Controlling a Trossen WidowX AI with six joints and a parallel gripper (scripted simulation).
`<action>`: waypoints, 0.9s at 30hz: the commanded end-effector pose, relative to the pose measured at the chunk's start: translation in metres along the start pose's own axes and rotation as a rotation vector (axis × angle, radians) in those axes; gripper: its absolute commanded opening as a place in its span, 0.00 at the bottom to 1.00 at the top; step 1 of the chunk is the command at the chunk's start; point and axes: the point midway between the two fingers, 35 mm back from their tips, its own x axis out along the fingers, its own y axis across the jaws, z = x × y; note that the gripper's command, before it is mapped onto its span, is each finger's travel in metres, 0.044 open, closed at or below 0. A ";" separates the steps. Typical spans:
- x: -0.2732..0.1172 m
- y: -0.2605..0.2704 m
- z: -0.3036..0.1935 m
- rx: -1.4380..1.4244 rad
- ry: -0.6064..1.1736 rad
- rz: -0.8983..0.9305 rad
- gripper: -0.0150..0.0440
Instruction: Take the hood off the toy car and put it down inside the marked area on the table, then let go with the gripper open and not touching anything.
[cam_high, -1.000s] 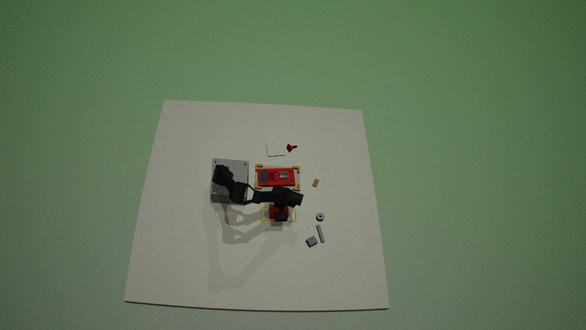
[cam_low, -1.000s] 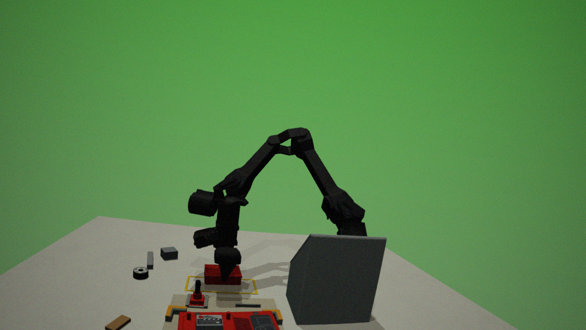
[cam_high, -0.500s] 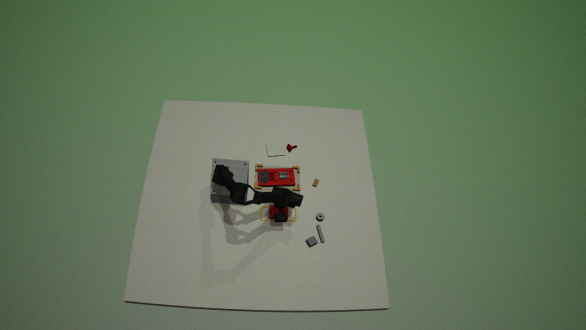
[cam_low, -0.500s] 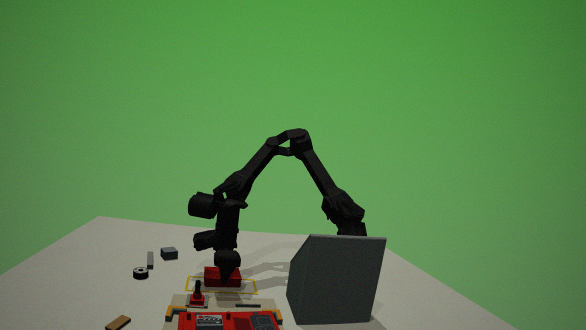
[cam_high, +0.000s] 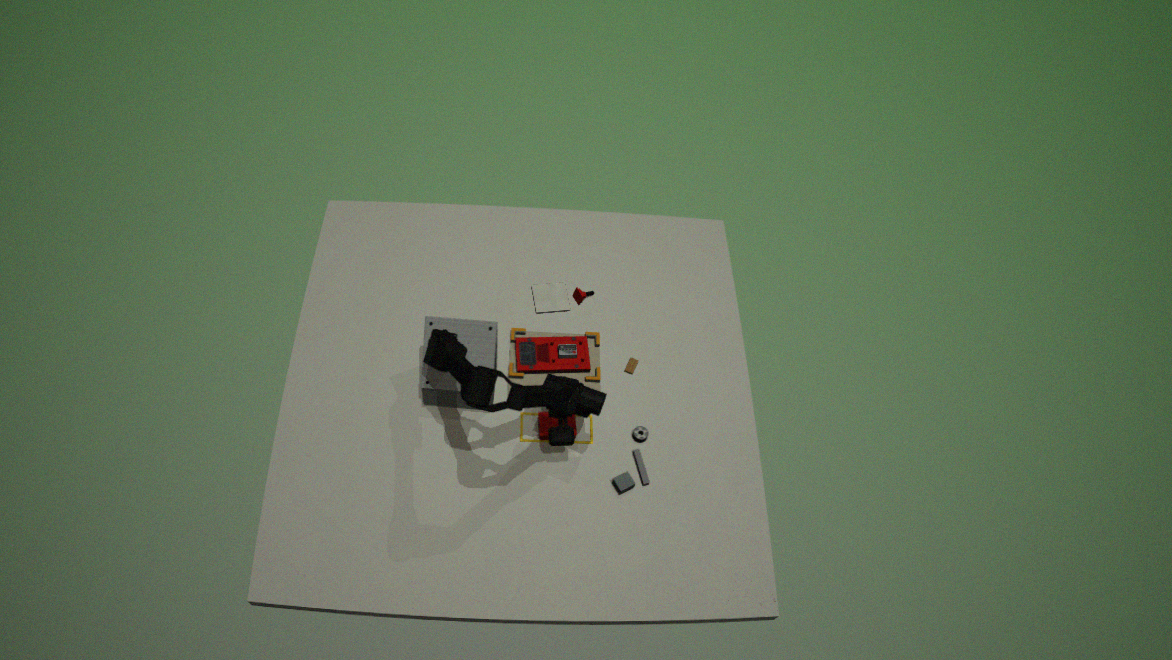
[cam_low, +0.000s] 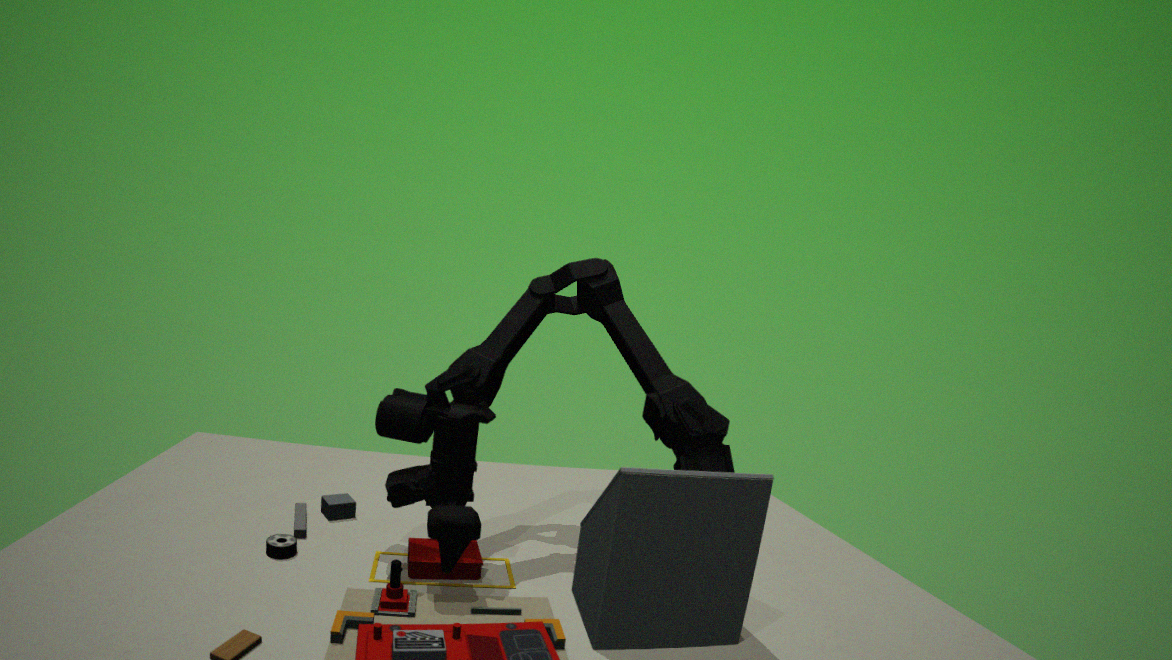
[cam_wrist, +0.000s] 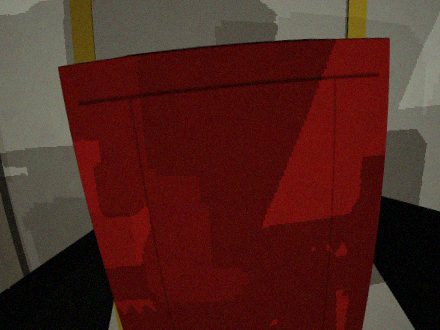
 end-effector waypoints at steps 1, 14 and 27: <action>0.002 0.001 0.000 -0.007 -0.001 0.003 0.25; 0.003 0.000 0.000 0.000 0.000 0.000 0.61; -0.033 0.001 0.002 0.000 -0.001 0.003 1.00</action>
